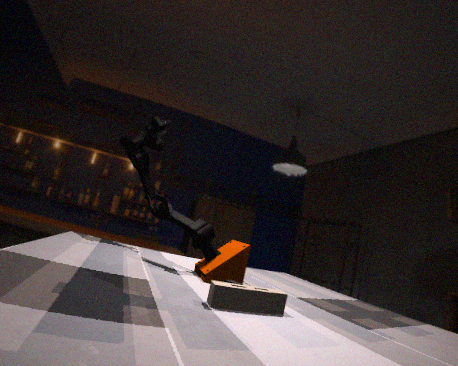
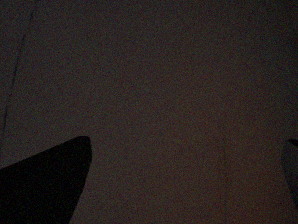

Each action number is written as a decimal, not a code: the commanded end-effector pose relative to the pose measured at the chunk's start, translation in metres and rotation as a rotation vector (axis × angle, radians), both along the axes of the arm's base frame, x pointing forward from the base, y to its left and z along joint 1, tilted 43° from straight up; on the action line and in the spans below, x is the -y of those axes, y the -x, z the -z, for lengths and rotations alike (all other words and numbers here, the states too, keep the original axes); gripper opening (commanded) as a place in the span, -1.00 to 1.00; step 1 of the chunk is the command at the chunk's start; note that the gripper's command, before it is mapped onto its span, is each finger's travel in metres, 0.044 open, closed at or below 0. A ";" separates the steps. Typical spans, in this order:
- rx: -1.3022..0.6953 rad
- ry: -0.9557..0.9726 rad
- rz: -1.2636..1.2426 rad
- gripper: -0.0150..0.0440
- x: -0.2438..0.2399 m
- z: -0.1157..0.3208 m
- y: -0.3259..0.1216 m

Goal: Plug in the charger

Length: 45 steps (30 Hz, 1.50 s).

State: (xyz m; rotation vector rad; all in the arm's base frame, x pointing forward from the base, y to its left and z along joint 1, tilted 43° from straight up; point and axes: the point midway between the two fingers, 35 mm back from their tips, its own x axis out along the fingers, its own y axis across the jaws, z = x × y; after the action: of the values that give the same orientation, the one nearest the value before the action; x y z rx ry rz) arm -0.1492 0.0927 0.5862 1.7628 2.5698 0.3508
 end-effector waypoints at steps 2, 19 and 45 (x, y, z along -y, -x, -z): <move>-0.026 0.003 0.004 1.00 -0.002 -0.001 -0.003; -0.738 0.038 0.115 1.00 -0.051 -0.013 -0.133; -1.855 0.060 0.420 1.00 -0.120 0.085 -0.348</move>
State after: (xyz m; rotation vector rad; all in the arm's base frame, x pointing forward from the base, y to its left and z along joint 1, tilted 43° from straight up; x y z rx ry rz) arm 0.1737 0.2064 0.5248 3.0881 2.3638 -2.0052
